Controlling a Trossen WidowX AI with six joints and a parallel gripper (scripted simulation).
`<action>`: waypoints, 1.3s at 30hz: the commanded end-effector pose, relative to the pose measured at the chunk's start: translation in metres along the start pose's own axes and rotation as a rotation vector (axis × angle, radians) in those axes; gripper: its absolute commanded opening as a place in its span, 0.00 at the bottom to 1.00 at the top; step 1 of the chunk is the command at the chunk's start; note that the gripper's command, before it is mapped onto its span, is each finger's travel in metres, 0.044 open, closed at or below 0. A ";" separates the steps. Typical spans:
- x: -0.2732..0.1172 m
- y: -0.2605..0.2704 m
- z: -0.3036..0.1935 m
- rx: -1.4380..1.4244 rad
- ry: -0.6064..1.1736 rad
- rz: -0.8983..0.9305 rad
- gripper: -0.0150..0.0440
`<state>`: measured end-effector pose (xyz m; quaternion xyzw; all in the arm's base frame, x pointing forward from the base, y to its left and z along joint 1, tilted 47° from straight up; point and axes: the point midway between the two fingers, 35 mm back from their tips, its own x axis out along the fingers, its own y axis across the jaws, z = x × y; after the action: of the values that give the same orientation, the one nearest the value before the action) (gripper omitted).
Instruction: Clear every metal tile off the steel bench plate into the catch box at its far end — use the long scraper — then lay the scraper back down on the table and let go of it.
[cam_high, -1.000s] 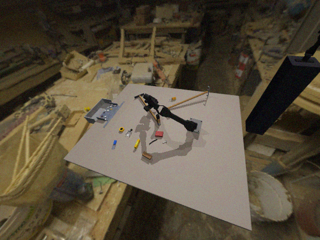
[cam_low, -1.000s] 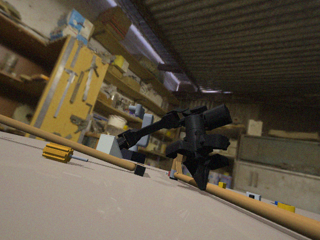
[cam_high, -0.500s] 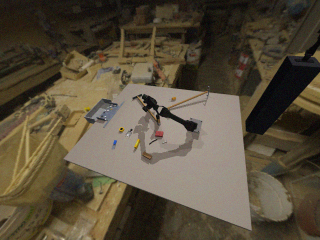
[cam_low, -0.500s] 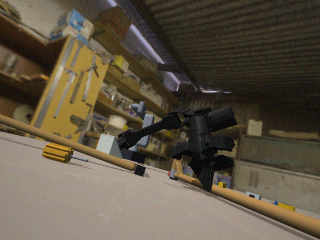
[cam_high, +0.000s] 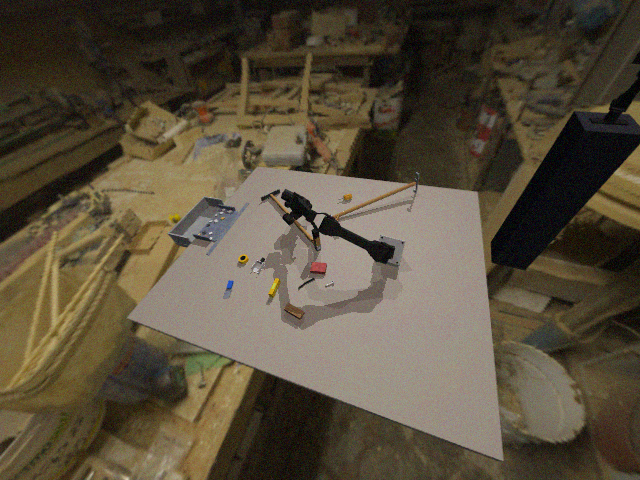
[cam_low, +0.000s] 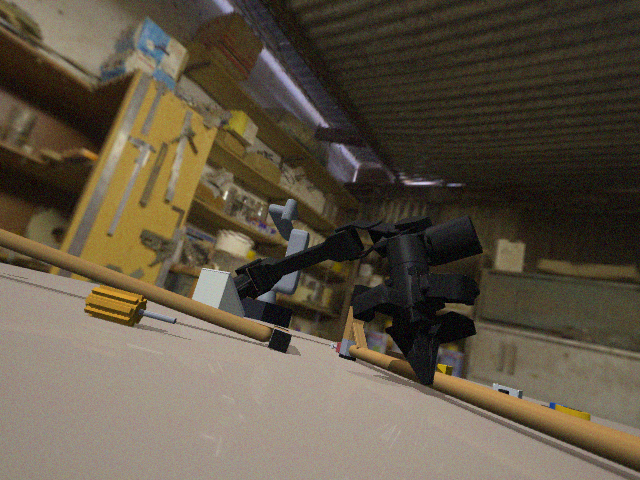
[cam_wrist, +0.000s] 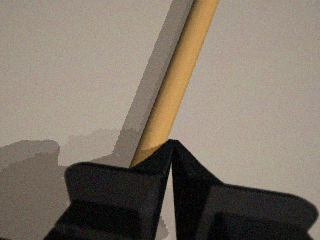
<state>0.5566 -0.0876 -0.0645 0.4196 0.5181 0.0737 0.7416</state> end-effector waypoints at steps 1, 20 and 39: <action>0.005 0.011 0.000 -0.009 0.007 0.006 0.25; -0.026 0.008 0.016 -0.001 -0.001 0.000 0.25; -0.043 -0.006 0.019 -0.033 0.001 0.014 0.25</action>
<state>0.5562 -0.1279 -0.0245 0.4132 0.5118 0.0804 0.7489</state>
